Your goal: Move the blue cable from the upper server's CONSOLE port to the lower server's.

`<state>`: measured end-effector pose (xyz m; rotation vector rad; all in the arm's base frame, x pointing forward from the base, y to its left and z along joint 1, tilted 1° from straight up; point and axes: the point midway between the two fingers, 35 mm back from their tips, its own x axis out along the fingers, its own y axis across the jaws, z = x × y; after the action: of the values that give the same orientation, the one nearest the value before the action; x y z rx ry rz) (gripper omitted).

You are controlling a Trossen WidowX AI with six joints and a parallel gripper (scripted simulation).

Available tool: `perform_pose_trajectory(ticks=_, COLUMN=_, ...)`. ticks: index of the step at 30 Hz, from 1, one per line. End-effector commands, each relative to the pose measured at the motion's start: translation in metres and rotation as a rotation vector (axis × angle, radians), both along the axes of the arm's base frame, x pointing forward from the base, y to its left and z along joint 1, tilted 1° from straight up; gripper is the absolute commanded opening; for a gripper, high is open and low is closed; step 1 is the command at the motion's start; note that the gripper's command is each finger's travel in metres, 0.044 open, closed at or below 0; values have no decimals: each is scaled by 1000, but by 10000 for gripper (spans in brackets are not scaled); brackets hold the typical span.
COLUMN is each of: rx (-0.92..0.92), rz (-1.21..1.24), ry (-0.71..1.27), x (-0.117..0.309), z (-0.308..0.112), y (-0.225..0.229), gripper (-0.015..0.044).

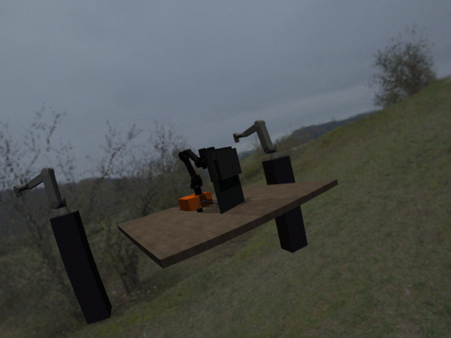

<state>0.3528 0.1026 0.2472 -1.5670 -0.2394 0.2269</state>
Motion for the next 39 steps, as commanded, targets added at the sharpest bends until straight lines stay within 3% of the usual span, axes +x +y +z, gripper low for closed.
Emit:
perform_pose_trajectory(ticks=1, rx=1, rz=0, ry=-19, x=7, z=7, y=4, gripper=239)
perform_pose_trajectory(ticks=24, rx=2, rz=0, ry=-21, x=31, z=5, y=19, gripper=239)
perform_pose_trajectory(ticks=39, rx=4, rz=4, ry=-12, x=29, z=2, y=19, gripper=139)
